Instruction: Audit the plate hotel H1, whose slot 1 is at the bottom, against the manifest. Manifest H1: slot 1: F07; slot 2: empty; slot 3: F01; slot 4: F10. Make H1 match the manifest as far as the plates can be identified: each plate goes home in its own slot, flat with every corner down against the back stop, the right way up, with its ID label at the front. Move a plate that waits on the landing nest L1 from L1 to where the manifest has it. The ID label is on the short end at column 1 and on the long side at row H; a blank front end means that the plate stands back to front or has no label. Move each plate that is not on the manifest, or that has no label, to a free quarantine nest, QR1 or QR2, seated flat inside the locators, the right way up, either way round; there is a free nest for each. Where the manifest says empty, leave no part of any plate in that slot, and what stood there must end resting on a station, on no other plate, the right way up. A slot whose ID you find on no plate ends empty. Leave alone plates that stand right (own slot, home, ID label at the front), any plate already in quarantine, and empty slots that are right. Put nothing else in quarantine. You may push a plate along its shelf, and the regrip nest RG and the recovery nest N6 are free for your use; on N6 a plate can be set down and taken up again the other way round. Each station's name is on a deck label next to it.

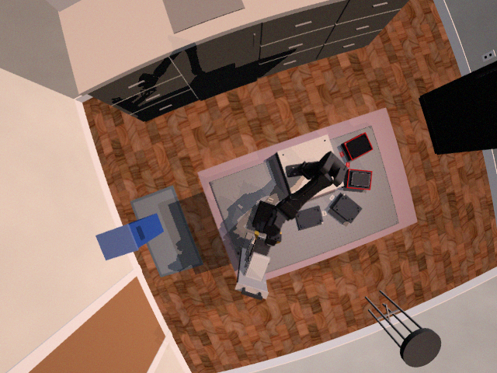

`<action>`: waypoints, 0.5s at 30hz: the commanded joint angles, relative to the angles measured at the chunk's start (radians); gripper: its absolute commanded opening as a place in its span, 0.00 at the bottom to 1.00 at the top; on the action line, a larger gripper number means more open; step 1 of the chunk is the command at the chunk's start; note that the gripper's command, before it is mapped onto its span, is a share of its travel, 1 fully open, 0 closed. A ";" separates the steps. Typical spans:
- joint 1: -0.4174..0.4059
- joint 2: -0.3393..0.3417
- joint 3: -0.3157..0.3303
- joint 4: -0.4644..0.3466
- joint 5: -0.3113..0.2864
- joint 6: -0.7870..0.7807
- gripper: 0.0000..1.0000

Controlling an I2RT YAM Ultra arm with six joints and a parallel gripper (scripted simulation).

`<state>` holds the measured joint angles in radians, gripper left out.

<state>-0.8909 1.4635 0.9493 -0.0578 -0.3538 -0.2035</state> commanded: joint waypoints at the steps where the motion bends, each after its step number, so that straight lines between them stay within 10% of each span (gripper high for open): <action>1: 0.001 -0.004 0.004 0.013 0.000 0.002 0.86; 15: 0.003 0.004 0.004 0.021 0.002 0.004 0.86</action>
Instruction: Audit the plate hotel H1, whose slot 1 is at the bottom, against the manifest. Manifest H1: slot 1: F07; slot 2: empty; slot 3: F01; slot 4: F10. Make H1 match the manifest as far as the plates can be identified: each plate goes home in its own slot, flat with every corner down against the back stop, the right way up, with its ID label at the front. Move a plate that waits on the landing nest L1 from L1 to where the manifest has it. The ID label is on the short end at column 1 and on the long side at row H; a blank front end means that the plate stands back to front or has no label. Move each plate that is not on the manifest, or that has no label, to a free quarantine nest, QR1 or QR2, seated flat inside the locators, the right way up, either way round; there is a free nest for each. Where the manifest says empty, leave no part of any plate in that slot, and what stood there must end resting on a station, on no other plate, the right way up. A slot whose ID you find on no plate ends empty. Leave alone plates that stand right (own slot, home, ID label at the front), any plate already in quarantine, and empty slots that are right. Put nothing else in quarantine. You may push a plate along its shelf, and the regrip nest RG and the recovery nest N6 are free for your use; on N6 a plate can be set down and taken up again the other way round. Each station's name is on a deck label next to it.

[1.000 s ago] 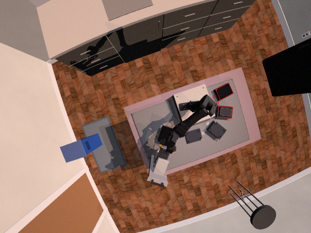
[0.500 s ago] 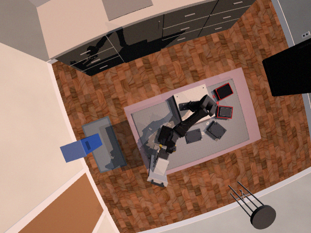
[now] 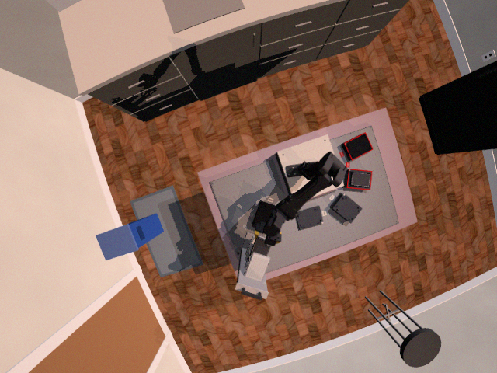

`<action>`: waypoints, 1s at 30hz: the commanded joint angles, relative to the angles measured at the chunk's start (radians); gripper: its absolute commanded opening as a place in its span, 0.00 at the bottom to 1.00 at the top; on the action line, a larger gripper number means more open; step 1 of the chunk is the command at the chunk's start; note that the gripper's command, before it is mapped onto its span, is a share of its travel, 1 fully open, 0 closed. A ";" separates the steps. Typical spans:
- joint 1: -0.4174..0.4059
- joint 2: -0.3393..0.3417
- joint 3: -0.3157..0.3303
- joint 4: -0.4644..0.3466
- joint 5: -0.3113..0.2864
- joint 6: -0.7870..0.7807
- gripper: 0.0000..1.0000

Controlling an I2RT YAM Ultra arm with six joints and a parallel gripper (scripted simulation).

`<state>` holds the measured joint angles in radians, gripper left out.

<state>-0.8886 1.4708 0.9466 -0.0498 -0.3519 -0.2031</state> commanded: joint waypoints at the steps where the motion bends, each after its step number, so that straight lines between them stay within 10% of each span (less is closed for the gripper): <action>1: 0.001 -0.001 0.008 0.014 0.001 0.004 0.86; 30: 0.020 0.060 0.031 0.057 0.016 0.014 0.86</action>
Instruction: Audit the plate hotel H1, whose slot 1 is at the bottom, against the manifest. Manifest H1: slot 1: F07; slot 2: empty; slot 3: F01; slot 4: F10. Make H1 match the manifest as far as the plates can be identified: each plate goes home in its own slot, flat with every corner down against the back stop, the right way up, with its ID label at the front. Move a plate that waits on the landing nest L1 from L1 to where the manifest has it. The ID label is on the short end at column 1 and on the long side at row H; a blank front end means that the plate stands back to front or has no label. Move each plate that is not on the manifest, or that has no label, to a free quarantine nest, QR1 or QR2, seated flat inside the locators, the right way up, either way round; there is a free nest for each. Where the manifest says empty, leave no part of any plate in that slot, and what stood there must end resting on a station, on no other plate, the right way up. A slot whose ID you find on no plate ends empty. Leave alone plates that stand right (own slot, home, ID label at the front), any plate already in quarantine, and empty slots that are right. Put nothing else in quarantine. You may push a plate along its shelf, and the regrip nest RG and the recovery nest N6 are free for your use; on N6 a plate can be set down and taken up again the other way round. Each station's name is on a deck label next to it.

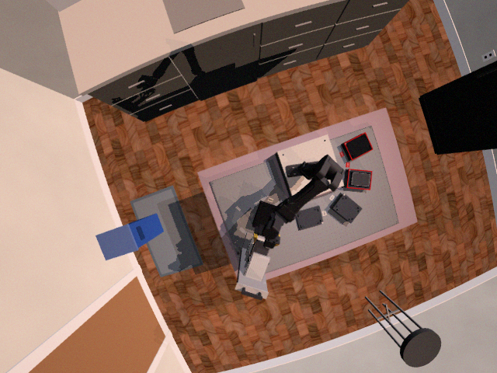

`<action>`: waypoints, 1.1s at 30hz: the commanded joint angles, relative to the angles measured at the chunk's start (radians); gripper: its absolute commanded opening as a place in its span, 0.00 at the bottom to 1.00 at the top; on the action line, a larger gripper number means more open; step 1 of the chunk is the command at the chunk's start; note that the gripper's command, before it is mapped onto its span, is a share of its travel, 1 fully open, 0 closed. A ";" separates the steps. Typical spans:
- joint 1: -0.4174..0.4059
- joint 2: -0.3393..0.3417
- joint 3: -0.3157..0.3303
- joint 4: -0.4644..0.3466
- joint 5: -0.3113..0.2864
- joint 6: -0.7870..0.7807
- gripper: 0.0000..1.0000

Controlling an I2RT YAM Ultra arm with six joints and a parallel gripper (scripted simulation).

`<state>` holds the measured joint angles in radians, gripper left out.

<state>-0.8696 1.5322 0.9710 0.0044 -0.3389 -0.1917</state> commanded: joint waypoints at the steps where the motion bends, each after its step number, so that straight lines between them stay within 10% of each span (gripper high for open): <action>1: 0.002 0.001 0.007 0.004 0.004 0.003 0.86; 33: 0.006 0.010 0.032 -0.011 0.008 0.006 1.00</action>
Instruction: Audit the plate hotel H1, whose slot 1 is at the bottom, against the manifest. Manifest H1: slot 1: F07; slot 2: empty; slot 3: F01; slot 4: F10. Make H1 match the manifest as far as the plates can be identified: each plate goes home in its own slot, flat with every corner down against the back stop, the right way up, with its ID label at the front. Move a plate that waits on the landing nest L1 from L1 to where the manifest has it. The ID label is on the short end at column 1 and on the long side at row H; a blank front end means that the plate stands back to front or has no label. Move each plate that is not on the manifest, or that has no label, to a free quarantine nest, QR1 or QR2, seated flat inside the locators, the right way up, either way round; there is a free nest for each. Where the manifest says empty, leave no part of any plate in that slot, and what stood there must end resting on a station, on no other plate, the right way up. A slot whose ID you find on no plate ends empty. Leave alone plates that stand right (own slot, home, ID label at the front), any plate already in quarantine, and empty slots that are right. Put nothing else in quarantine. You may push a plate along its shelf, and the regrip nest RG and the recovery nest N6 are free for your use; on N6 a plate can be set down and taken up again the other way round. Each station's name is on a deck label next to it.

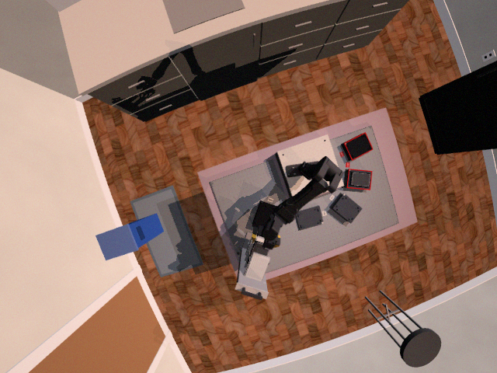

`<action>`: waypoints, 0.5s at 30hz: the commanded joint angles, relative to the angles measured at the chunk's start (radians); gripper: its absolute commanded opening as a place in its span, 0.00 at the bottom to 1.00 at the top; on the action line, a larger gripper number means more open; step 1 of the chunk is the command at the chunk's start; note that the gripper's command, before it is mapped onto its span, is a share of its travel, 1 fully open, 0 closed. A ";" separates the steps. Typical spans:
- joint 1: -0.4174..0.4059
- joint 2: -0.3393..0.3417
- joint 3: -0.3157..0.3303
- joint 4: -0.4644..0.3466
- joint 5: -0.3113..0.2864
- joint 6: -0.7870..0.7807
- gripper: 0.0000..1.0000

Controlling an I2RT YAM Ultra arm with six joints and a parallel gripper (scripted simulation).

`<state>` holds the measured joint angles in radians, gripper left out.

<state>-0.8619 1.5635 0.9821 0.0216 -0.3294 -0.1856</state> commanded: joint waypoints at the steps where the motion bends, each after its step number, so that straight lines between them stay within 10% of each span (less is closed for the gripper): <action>1: -0.003 -0.027 0.015 -0.029 -0.003 -0.001 1.00; 15: -0.029 -0.098 -0.048 -0.043 -0.025 -0.016 1.00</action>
<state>-0.8871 1.4826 0.9340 -0.0051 -0.3443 -0.1947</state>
